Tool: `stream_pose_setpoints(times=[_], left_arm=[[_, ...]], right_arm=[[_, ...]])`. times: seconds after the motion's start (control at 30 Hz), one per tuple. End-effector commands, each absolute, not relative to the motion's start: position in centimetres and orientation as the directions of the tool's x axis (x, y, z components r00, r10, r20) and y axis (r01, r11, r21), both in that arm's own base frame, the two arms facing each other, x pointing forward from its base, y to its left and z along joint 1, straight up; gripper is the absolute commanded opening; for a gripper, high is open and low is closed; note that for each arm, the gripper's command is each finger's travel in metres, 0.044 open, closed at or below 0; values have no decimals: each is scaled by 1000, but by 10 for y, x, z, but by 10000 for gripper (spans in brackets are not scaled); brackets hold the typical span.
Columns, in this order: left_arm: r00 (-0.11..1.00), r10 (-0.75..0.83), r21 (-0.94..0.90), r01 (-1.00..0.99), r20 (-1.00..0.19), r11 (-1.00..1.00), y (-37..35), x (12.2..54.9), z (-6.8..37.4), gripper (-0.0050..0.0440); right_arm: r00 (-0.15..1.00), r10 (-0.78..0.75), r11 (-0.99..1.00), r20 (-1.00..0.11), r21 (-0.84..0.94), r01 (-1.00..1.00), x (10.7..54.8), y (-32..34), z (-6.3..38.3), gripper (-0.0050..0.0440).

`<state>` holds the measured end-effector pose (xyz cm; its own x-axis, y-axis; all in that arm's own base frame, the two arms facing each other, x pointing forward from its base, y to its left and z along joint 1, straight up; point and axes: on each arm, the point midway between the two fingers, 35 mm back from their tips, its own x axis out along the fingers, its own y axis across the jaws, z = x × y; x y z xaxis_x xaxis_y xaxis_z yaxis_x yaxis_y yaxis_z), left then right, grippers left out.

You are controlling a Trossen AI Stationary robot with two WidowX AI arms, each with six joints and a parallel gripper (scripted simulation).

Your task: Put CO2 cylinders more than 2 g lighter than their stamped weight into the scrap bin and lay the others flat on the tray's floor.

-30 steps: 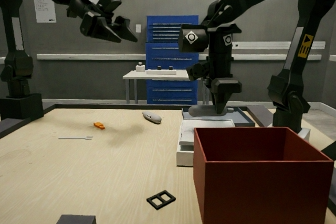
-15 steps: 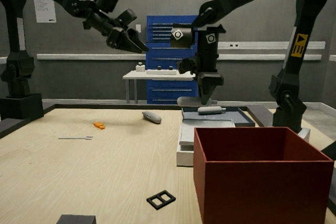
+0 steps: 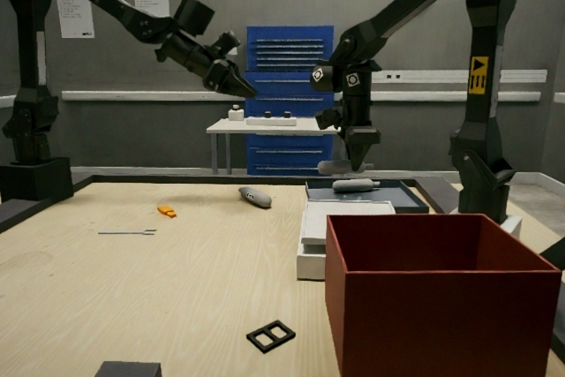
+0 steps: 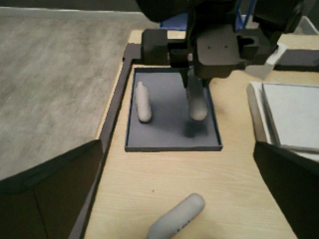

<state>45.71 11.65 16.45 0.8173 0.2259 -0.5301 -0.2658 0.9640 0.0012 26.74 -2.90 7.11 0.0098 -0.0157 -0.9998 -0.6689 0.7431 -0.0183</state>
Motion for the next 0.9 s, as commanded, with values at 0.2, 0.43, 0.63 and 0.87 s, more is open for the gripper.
stream_pose_setpoints(times=[0.2,0.43,0.63,0.87], left_arm=[[822,229,-1,-269,-521,963,119,458,167,440],[830,231,-1,-269,-507,963,119,458,175,440],[830,231,-1,-269,-507,963,119,458,175,440],[830,231,-1,-269,-507,963,119,458,175,440]], right_arm=[[21,-15,740,-1000,-26,-672,276,-98,64,-50],[20,-15,740,-1000,-25,-672,275,-102,63,-50],[-1,-6,740,-1000,-4,-673,270,-102,47,-50],[0,-6,740,-1000,-4,-673,273,-105,31,-50]])
